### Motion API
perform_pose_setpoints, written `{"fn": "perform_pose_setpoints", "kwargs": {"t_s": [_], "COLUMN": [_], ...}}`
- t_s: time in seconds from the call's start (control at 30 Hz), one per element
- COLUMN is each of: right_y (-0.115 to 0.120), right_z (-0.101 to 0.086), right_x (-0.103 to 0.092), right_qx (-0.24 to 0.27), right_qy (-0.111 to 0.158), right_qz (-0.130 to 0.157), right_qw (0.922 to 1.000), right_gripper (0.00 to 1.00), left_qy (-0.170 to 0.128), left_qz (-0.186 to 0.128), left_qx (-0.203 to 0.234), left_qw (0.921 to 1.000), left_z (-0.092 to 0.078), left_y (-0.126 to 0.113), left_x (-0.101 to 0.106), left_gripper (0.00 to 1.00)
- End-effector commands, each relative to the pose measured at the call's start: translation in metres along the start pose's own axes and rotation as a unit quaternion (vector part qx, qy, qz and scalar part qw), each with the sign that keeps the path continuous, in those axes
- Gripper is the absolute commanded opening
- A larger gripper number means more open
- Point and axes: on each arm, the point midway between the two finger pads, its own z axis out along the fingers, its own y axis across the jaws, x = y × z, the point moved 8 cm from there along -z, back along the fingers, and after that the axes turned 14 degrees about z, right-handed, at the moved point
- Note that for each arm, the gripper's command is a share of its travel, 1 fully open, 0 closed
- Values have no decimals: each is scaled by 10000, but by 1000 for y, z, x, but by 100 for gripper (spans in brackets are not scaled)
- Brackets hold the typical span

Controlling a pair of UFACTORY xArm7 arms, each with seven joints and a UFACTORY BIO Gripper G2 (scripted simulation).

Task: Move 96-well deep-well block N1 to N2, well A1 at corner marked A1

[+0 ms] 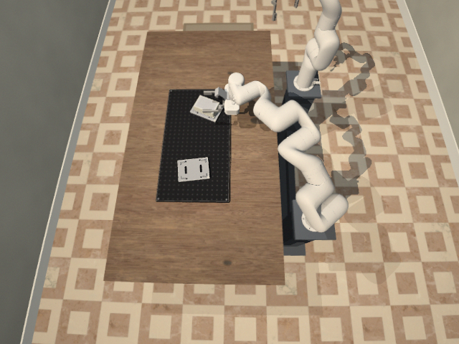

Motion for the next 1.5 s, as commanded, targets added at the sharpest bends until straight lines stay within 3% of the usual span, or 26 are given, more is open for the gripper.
{"fn": "perform_pose_setpoints", "kwargs": {"t_s": [0.0,1.2,1.47], "right_y": [0,0,0], "right_z": [-1,-1,-1], "right_x": [0,0,0], "right_qx": [-5,-5,-5], "right_qy": [-10,-10,-10], "right_qz": [0,0,0], "right_qw": [10000,10000,10000], "right_gripper": [100,100,100], "left_qy": [-25,-26,-26], "left_qz": [-37,-33,-33], "left_qx": [-3,-2,-2], "left_qw": [10000,10000,10000], "left_z": [-5,-27,-28], "left_y": [19,159,162], "left_x": [-12,-85,-87], "left_gripper": [37,37,37]}}
